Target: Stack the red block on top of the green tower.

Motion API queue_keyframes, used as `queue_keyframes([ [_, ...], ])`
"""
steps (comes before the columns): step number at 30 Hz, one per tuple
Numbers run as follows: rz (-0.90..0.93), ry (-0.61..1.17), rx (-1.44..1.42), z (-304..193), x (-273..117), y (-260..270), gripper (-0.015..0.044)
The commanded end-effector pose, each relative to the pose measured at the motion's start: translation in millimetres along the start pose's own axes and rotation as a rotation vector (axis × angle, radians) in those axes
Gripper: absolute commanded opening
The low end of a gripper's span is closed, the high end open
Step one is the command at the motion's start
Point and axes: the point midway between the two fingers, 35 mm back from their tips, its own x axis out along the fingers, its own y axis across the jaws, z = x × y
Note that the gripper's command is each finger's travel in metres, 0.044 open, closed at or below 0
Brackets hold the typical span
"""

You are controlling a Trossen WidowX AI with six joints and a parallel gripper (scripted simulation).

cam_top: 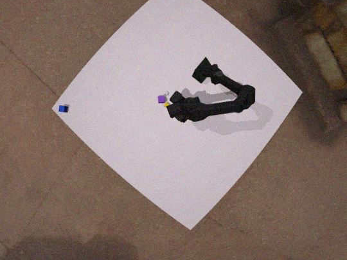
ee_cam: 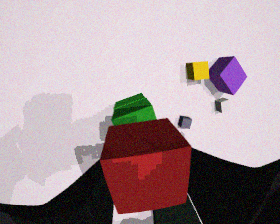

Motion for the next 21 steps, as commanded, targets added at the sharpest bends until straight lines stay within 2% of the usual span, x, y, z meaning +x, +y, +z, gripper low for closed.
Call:
queue_keyframes([
  [1,0.001,0.004,0.001,-2,6,0,0.0],
  [10,0.001,0.004,0.001,-3,35,0,0.0],
  [21,0.002,0.004,0.001,-3,36,0,0.0],
])
